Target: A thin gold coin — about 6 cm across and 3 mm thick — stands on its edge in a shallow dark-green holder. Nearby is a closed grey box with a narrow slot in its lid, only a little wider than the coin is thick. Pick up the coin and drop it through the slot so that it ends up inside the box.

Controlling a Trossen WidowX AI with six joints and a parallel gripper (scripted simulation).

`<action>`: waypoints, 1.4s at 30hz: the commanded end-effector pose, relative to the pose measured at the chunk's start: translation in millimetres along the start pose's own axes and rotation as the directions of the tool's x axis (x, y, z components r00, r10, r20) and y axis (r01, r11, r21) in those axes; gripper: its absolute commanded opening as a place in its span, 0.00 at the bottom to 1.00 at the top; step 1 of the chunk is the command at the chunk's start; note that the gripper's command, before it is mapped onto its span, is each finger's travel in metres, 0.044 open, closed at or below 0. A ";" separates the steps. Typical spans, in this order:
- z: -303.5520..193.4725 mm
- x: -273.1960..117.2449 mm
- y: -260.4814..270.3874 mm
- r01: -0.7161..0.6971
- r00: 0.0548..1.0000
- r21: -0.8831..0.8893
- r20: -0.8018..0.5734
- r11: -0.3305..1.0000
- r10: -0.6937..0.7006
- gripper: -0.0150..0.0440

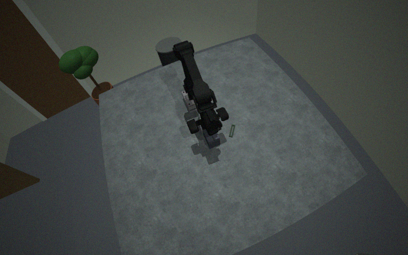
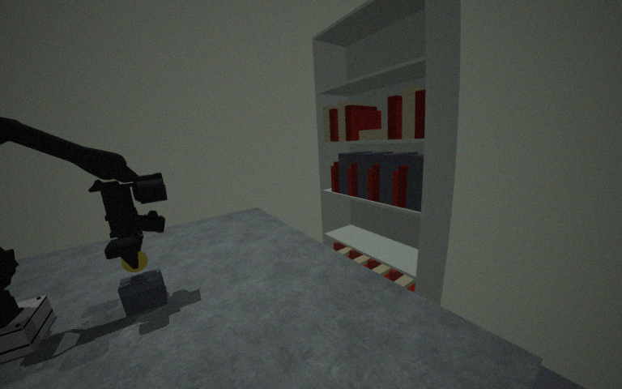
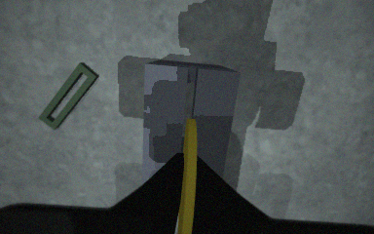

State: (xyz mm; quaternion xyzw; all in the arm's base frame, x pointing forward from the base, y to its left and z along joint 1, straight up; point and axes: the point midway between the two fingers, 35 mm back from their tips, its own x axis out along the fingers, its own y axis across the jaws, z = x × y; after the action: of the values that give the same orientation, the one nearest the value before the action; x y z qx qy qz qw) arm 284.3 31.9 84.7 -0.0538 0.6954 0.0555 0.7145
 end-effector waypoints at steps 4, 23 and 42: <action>0.5 4.1 -0.6 0.000 1.000 0.003 0.001 1.000 0.000 0.25; 0.2 12.1 -0.2 0.000 1.000 -0.004 0.001 1.000 0.000 0.25; 0.3 17.2 -0.5 0.000 1.000 0.001 0.004 1.000 0.000 0.34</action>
State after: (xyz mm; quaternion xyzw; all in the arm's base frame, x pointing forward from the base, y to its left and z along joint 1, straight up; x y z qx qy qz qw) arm 284.9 31.5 67.1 -0.0535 0.6944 0.0554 0.7154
